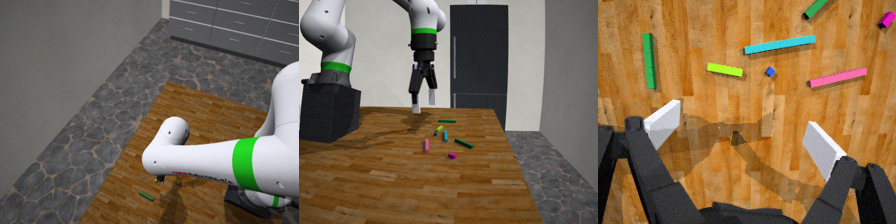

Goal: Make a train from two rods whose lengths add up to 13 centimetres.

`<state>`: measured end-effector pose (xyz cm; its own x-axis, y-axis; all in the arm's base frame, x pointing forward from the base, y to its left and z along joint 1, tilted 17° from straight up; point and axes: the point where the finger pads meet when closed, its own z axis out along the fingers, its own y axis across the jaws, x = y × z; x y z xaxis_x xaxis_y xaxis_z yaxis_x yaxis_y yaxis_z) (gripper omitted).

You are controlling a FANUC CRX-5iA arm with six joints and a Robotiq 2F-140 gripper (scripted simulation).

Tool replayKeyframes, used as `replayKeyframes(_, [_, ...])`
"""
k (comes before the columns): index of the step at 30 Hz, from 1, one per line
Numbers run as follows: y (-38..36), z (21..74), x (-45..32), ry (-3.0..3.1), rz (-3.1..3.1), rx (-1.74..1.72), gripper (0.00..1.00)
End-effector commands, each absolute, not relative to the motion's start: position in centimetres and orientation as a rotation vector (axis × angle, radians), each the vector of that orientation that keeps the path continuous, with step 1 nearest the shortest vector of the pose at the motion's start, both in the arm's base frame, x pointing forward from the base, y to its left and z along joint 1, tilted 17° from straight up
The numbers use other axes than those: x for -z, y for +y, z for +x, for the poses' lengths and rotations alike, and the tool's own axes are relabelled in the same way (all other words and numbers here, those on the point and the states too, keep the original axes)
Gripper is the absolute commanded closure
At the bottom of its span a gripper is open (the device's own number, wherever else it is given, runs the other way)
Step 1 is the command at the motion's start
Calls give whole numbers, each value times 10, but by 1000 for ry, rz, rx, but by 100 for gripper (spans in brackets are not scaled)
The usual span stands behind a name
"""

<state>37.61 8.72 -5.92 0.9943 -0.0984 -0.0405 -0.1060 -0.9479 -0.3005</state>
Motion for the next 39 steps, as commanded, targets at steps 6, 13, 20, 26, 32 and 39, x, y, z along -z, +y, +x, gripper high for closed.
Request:
replayKeyframes(6, [93,378,78,-102,-2837,2,0])
replayKeyframes(13, [93,378,78,-102,-2837,2,0])
replayKeyframes(20, [93,378,78,-102,-2837,2,0])
replayKeyframes(26, [93,378,78,-102,-2837,2,0])
replayKeyframes(32, [93,378,78,-102,-2837,2,0])
replayKeyframes(39, [93,378,78,-102,-2837,2,0])
